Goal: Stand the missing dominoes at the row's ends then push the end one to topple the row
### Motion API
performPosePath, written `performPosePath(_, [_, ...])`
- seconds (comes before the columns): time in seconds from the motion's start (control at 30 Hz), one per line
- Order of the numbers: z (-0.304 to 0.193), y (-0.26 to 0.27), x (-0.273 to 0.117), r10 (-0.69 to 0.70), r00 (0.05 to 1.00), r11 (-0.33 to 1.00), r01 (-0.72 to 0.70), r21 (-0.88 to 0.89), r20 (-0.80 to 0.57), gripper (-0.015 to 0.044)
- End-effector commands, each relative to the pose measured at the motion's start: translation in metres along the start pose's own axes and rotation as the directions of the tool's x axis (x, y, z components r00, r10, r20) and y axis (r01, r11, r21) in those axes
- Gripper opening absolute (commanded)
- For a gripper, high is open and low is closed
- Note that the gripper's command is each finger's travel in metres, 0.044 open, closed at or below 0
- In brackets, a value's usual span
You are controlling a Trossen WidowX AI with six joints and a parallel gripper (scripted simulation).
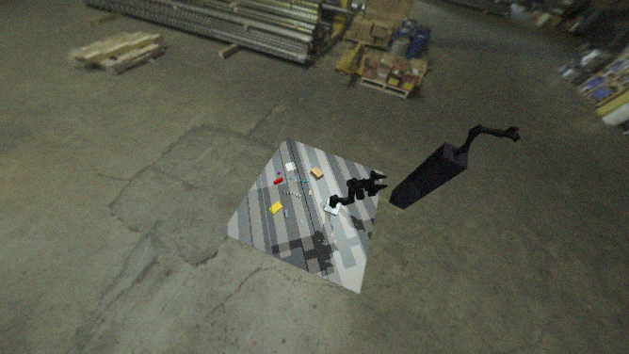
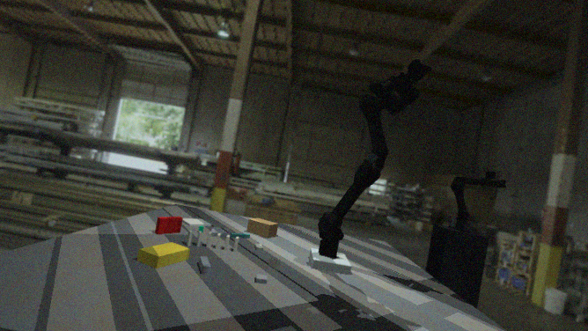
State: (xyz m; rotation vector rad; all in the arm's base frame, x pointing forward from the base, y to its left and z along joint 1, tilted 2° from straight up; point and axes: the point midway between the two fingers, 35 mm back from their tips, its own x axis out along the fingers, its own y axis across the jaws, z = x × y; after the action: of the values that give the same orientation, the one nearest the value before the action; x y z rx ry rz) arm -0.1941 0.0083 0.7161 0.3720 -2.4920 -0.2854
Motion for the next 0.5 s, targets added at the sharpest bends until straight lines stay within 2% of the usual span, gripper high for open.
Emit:
performPosePath(0.0, [-0.001,-0.001,0.0,-0.001,1.0,1.0,0.001,-0.002,-0.003,0.0426])
performPosePath(0.1, [-0.016,-0.011,-0.004,-0.012,0.999,0.999,0.01,-0.033,-0.051,0.044])
performPosePath(0.23, [-0.06,-0.042,-0.019,-0.055,0.98,0.992,0.032,-0.12,-0.194,0.044])
performPosePath(0.47, [-0.129,-0.103,-0.063,-0.165,0.887,0.967,0.058,-0.25,-0.432,0.044])
